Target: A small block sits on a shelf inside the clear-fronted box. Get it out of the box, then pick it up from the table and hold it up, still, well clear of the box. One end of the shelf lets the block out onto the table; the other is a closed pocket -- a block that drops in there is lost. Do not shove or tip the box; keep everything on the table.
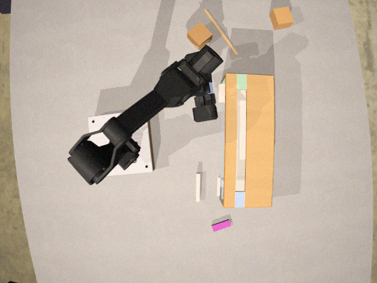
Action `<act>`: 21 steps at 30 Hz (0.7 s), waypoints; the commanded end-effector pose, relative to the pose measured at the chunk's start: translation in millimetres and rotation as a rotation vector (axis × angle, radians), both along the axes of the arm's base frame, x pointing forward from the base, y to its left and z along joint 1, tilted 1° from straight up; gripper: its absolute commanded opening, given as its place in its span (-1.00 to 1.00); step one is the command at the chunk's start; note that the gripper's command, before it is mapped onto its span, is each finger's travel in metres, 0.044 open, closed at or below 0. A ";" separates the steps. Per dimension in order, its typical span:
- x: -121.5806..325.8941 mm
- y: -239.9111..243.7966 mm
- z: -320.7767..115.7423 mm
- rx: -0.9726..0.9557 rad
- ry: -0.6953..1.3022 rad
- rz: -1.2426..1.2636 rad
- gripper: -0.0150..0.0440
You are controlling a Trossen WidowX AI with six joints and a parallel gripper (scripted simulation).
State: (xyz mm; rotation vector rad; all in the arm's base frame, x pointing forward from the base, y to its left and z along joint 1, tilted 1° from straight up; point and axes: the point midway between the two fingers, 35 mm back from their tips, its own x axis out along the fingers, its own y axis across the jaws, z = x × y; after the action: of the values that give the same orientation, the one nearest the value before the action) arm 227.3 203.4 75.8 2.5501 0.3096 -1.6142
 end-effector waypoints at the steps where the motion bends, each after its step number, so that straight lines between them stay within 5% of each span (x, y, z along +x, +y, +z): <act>1: -3.9 -4.7 13.2 0.005 -0.005 0.078 -0.49; 21: -34.5 -32.7 70.3 0.016 -0.093 0.488 -0.49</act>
State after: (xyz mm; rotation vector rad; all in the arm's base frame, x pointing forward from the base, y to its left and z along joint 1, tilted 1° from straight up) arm 196.2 173.1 141.7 2.3213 0.8189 -1.3390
